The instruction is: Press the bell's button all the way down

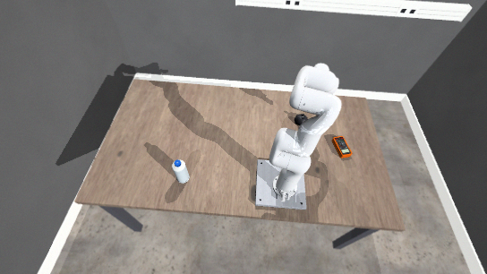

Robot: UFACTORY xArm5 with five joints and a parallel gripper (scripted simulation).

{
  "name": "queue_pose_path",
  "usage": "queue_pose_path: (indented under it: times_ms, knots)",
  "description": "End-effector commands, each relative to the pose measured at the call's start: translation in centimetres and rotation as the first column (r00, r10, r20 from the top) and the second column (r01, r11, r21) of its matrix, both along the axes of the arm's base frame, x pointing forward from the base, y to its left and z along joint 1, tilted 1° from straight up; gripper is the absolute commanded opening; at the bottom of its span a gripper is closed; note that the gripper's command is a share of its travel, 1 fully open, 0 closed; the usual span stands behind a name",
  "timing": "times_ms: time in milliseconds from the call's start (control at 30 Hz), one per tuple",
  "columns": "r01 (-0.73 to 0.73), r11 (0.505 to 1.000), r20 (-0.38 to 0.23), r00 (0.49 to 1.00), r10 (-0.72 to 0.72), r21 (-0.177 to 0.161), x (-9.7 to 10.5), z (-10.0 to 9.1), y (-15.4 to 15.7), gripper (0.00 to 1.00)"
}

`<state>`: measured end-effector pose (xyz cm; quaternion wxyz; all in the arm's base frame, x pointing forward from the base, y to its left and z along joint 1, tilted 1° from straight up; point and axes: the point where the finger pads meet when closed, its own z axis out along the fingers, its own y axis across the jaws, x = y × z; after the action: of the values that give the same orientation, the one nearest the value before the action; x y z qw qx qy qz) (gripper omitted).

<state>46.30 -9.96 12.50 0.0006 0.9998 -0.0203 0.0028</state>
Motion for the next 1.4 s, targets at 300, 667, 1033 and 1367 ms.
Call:
queue_pose_path:
  times_ms: [300, 667, 1033, 1367]
  knots:
    - [0.0, 1.0, 0.006, 1.0, 0.0, -0.001, 0.2, -1.7, -0.1, 0.0]
    - [0.0, 1.0, 0.006, 1.0, 0.0, -0.001, 0.2, -3.4, -0.1, 0.0]
    - [0.0, 1.0, 0.006, 1.0, 0.0, -0.001, 0.3, -4.7, -0.1, 0.0]
    - [0.0, 1.0, 0.006, 1.0, 0.0, -0.001, 0.3, -5.0, -0.2, 0.0]
